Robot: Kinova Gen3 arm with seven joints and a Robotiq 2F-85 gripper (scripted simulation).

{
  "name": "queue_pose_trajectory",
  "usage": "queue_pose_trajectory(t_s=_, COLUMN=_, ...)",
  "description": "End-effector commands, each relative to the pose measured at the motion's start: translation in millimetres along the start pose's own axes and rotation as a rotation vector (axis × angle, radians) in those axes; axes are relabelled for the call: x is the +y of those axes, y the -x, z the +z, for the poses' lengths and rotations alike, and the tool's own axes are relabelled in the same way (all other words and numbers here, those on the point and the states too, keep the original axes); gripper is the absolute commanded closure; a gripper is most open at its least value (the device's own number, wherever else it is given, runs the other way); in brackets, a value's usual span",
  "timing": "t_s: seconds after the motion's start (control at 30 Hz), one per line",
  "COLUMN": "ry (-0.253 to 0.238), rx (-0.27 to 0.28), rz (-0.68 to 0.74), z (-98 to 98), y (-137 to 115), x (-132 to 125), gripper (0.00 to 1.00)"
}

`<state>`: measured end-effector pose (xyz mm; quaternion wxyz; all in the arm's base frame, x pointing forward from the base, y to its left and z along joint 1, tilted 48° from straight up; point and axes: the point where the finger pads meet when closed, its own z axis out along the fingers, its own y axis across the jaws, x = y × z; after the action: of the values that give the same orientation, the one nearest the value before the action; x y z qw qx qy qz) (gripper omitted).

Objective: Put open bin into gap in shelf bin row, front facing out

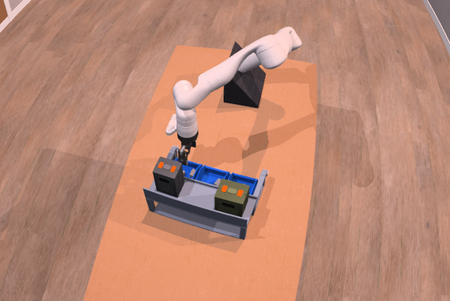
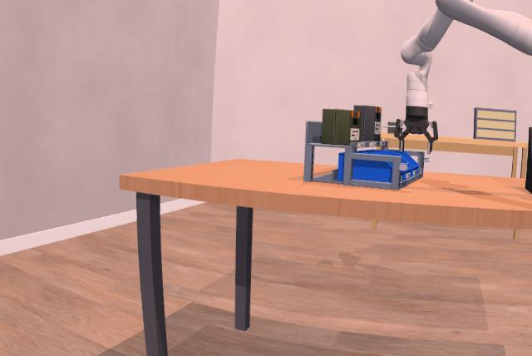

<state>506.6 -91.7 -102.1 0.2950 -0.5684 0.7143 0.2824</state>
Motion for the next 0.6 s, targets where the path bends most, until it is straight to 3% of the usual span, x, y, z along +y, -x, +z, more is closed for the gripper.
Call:
queue_pose_trajectory(t_s=0.0, ry=-0.003, rx=0.001, rz=0.000, z=-1.6, y=0, x=-1, gripper=0.00)
queue_pose_trajectory(t_s=0.1, ry=-0.003, rx=0.001, rz=0.000, z=-1.6, y=0, x=-1, gripper=0.00)
queue_pose_trajectory(t_s=0.27, ry=-0.003, rx=0.001, rz=0.000, z=-56.5, y=0, x=-1, gripper=0.00)
queue_pose_trajectory(t_s=0.57, ry=-0.003, rx=0.001, rz=0.000, z=-56.5, y=0, x=-1, gripper=0.00)
